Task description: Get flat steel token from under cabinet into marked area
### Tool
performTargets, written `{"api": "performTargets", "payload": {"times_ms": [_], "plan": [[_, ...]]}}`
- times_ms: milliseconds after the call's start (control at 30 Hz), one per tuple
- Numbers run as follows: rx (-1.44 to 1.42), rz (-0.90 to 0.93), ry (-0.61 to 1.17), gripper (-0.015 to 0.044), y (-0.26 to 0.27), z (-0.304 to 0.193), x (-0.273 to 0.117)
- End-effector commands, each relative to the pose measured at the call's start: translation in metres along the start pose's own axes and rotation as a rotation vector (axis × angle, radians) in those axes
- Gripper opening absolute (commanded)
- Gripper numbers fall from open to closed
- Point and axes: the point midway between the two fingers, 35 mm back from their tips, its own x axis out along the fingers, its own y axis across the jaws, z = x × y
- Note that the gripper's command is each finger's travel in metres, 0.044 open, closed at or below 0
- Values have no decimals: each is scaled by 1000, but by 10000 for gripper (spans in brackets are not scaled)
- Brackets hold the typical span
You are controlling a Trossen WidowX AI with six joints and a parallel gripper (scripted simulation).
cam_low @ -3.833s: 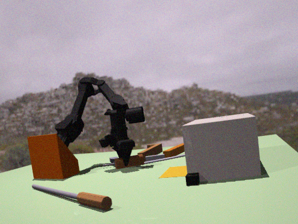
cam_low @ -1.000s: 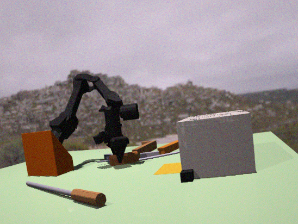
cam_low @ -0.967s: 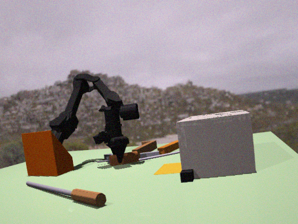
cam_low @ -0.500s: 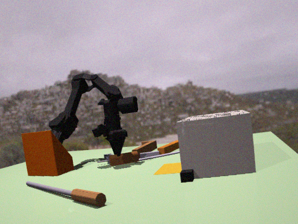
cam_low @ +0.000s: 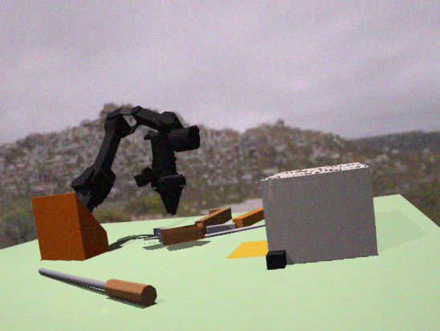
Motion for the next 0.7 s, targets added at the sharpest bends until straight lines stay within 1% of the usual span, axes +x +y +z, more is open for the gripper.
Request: {"api": "performTargets", "payload": {"times_ms": [0,233,667], "plan": [[-1,0,0,270,0,-1,-4],[26,0,0,270,0,0,-4],[-66,0,0,270,0,0,-4]]}}
